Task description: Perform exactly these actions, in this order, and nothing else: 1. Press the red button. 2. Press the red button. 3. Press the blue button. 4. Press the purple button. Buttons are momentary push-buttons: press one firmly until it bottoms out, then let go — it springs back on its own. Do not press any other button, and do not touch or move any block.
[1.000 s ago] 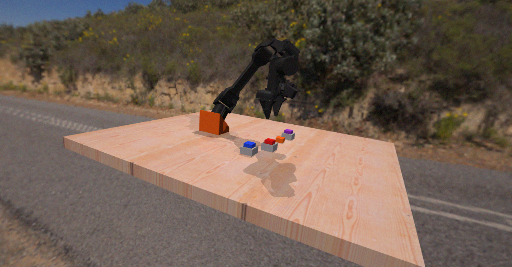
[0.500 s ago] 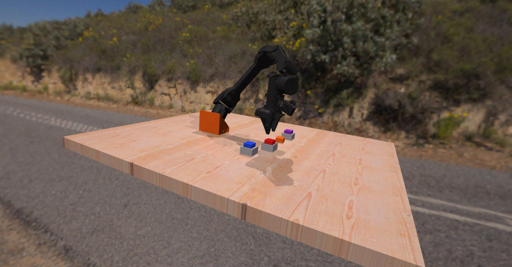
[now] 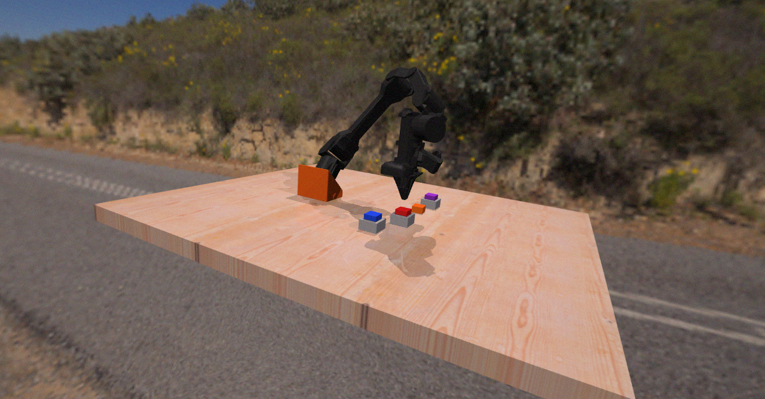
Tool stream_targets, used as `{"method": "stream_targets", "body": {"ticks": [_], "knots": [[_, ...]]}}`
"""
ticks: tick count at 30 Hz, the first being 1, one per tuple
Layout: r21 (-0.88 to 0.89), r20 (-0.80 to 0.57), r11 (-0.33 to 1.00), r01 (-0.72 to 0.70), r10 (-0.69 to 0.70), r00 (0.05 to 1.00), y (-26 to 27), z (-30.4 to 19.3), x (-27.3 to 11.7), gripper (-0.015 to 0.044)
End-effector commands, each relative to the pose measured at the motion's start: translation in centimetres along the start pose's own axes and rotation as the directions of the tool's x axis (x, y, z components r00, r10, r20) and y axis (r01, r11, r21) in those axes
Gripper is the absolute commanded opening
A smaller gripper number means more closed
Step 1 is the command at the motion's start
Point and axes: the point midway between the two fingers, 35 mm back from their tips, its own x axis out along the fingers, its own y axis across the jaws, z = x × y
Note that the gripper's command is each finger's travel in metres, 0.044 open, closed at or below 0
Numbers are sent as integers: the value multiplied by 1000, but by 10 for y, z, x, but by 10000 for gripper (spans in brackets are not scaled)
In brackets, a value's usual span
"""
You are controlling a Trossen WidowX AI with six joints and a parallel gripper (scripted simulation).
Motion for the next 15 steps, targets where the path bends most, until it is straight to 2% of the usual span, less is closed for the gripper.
{"method": "stream_targets", "body": {"ticks": [1,15], "knots": [[5,2,1000,-3,3,1000,0,1,4,20],[5,3,1000,-3,3,1000,0,1,26,20]]}}
